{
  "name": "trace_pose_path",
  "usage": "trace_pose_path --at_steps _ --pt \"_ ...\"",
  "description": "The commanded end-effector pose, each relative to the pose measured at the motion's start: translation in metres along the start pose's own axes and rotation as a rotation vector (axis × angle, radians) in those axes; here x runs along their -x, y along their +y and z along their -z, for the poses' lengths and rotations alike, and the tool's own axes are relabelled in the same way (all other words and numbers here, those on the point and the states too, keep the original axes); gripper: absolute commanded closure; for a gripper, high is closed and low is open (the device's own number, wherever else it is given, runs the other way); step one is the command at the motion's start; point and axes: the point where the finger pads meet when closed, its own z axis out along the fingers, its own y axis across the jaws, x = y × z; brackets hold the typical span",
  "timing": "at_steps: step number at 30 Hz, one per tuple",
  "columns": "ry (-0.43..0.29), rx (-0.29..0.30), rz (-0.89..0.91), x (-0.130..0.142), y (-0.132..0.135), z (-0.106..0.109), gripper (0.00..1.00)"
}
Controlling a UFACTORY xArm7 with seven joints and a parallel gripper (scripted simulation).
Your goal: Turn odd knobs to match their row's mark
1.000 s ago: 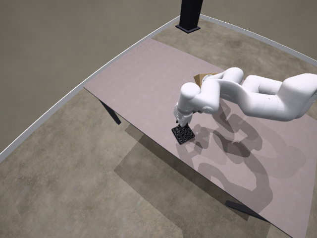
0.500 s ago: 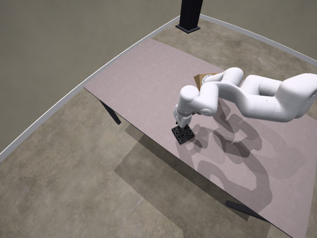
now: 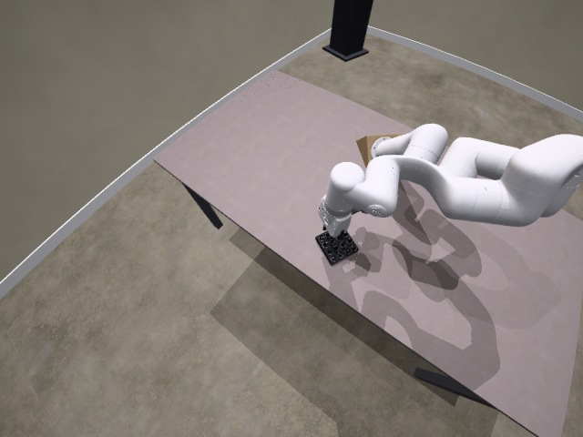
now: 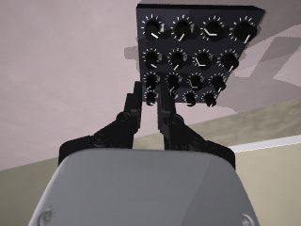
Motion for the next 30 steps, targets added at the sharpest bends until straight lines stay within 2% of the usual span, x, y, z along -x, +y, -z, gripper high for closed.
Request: trace_pose_path --at_steps 1,30 --pt "-0.003 0.0 0.0 0.0009 0.0001 -0.0022 0.81" --pt "-0.003 0.0 0.0 0.0009 0.0002 -0.0068 0.81"
